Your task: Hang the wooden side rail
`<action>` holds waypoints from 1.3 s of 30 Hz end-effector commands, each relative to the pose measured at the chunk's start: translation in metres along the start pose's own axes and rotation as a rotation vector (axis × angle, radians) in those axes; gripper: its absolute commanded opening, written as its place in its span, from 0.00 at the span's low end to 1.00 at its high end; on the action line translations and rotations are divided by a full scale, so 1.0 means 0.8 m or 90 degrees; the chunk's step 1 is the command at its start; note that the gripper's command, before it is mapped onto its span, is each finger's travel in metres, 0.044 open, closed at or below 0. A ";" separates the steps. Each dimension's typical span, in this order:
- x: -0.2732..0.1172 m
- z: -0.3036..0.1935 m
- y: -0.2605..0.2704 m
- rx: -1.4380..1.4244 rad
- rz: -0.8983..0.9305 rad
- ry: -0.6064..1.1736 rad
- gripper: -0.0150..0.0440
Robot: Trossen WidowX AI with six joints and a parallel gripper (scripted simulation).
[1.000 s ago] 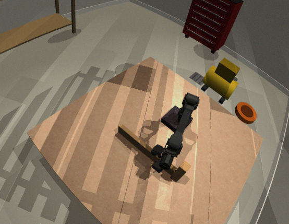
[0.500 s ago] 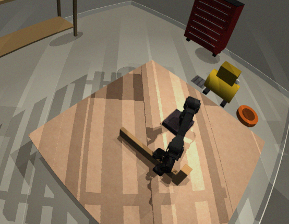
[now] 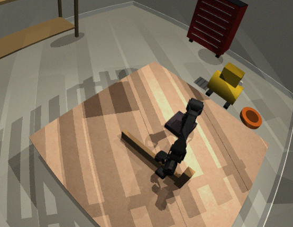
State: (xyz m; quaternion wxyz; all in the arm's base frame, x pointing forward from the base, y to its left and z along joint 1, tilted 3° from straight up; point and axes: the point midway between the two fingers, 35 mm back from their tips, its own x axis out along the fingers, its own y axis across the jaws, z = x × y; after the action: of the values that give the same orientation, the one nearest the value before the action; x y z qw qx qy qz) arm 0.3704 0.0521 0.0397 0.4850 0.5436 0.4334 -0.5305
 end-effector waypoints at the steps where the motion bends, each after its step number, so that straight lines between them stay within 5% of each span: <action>1: 0.001 -0.001 0.002 -0.004 0.003 0.004 0.25; 9: 0.003 -0.001 0.002 -0.004 0.003 0.004 0.25; 26: -0.032 0.000 0.000 -0.003 0.002 0.002 1.00; 39: -0.049 0.035 0.000 -0.004 0.003 0.002 1.00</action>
State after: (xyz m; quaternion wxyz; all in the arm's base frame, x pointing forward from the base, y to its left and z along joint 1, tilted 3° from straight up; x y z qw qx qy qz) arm 0.3669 0.0459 0.0773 0.4890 0.5420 0.4374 -0.5252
